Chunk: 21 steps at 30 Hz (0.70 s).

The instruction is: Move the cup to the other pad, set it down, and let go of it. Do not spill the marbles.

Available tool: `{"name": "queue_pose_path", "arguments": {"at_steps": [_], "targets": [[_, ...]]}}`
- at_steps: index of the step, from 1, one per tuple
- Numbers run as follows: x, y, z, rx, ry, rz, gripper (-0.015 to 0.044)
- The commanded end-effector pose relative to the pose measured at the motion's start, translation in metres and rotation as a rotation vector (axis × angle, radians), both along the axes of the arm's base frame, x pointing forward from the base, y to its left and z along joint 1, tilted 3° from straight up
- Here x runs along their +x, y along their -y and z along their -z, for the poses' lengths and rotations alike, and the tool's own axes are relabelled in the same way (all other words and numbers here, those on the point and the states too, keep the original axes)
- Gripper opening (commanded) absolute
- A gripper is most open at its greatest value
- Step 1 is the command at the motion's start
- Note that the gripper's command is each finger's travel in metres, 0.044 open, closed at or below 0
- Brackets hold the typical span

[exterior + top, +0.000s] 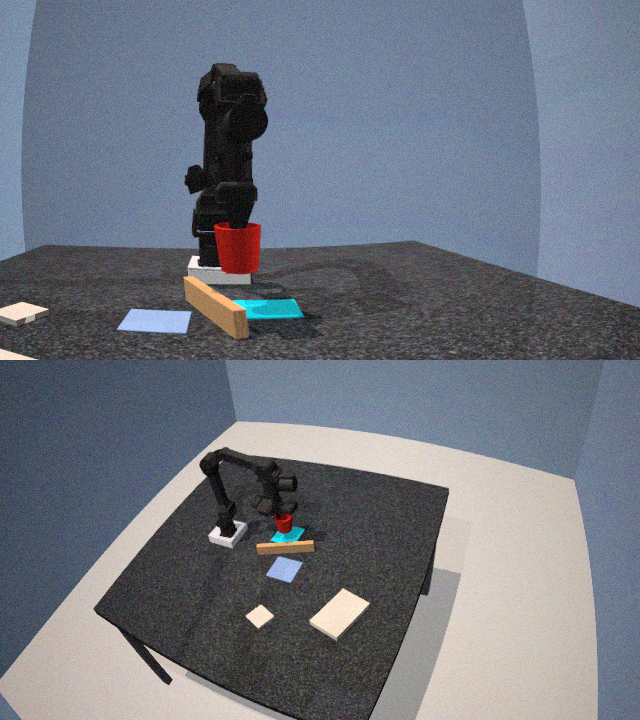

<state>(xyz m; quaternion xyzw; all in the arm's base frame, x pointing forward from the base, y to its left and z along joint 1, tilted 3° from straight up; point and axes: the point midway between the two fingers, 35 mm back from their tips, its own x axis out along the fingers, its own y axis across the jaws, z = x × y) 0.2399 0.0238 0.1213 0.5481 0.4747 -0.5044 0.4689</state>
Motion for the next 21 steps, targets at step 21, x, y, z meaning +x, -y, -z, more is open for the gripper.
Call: {"name": "queue_pose_path", "arguments": {"at_steps": [21], "targets": [[-0.016,-0.038,-0.001,0.003,-0.004,0.002,0.0]]}}
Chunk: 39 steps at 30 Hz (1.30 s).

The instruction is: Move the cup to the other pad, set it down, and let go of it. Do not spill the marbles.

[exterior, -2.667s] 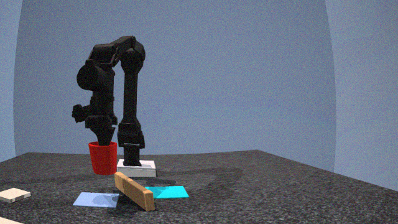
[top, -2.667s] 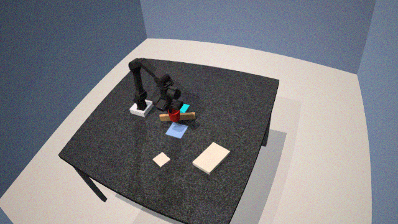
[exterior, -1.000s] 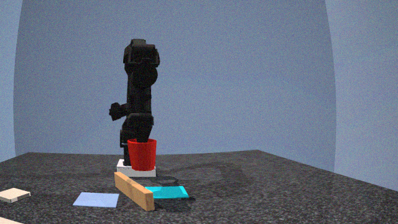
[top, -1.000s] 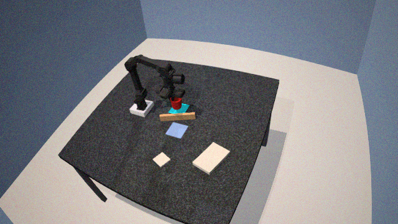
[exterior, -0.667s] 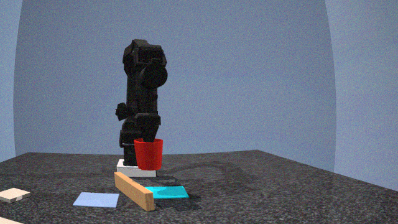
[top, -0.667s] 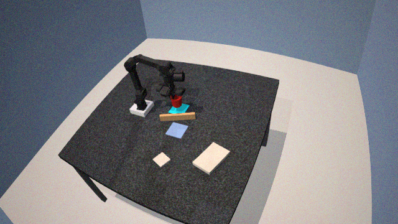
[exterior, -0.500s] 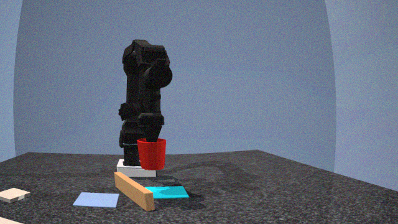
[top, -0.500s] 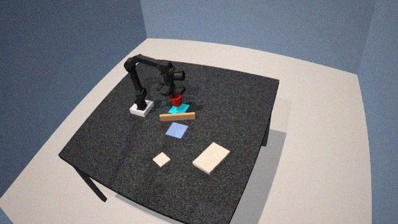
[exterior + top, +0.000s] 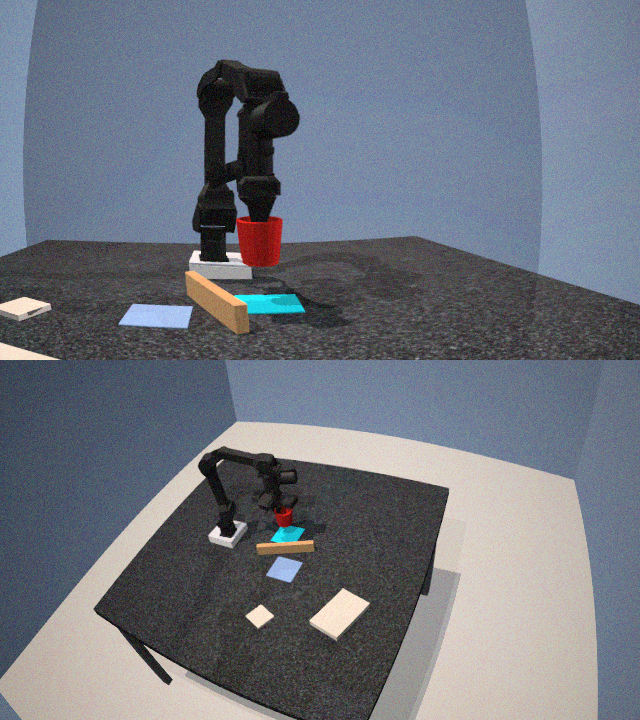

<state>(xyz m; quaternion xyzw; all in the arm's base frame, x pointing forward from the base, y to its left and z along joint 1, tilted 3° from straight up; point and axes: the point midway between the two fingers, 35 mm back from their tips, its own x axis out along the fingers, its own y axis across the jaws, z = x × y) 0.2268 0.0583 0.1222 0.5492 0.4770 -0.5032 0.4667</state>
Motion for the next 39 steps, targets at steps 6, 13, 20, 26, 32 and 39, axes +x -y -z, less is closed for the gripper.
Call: {"name": "queue_pose_path", "arguments": {"at_steps": [6,13,20,26,32,39], "targets": [[-0.003,-0.005,0.003,-0.004,-0.002,0.002,0.0],[-0.003,-0.006,0.011,-0.003,-0.002,0.002,0.0],[-0.002,-0.007,0.02,-0.003,-0.002,0.002,0.0],[-0.002,-0.008,0.027,-0.003,-0.002,0.002,0.0],[-0.002,-0.009,0.035,-0.003,-0.002,0.002,0.0],[-0.002,-0.011,0.043,-0.003,-0.002,0.002,0.0]]}}
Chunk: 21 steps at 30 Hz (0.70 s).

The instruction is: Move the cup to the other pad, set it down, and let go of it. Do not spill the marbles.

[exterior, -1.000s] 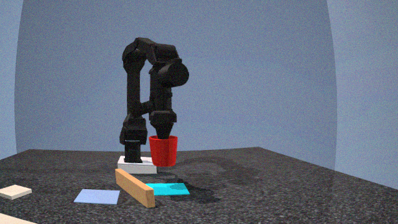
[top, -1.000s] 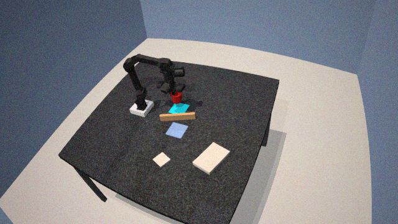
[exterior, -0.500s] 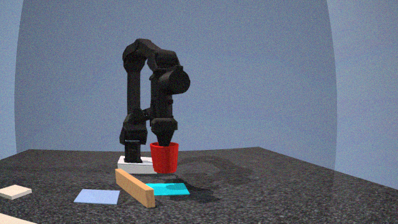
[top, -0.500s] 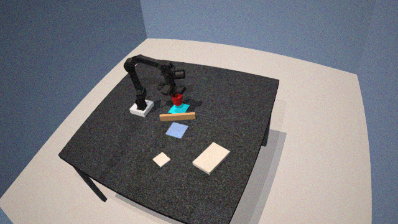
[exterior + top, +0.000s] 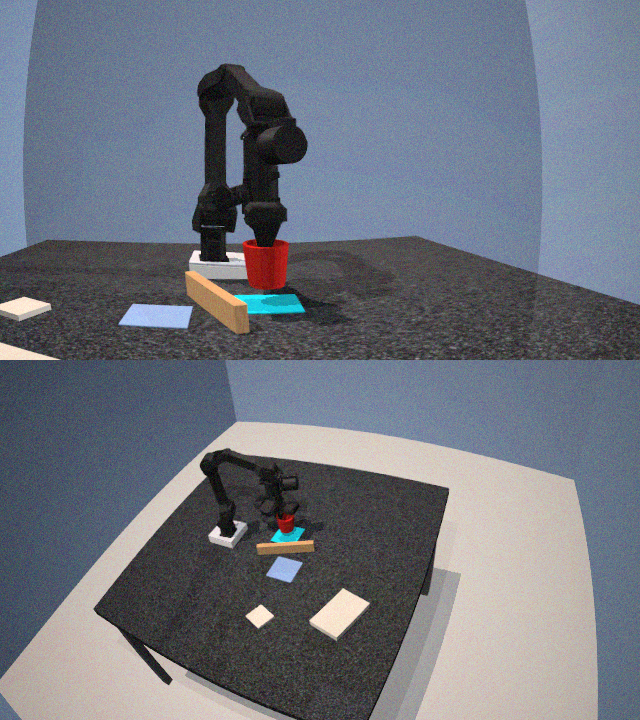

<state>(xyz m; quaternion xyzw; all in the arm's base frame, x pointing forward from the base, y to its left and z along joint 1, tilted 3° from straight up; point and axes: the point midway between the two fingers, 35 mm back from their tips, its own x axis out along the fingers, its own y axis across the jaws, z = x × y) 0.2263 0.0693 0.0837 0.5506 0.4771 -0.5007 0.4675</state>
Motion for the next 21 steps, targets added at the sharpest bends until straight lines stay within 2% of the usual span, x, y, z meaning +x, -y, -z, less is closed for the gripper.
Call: {"name": "queue_pose_path", "arguments": {"at_steps": [1,21], "targets": [[-0.001,0.0,0.006,-0.006,-0.007,0.004,0.0],[-0.003,-0.002,0.03,-0.006,-0.007,0.004,0.0]]}}
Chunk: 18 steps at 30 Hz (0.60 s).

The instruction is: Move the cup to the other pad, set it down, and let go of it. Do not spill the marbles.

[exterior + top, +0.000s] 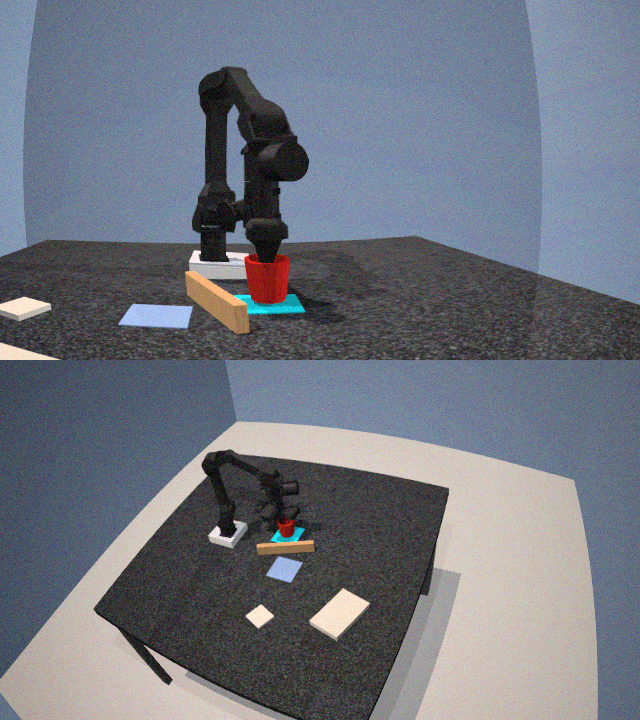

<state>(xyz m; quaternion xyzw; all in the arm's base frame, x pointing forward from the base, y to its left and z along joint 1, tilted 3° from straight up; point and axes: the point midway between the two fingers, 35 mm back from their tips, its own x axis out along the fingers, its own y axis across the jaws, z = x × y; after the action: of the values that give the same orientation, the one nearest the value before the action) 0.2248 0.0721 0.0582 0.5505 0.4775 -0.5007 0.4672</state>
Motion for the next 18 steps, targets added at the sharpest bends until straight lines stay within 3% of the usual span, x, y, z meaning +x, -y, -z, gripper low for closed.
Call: {"name": "queue_pose_path", "arguments": {"at_steps": [1,13,18], "targets": [[-0.0016,0.0007,0.0044,-0.006,-0.006,0.004,0.0],[-0.0002,0.0,0.0009,0.0,-0.001,0.0,0.0],[-0.0002,0.0,0.0009,0.0,-0.001,0.0,0.0128]]}}
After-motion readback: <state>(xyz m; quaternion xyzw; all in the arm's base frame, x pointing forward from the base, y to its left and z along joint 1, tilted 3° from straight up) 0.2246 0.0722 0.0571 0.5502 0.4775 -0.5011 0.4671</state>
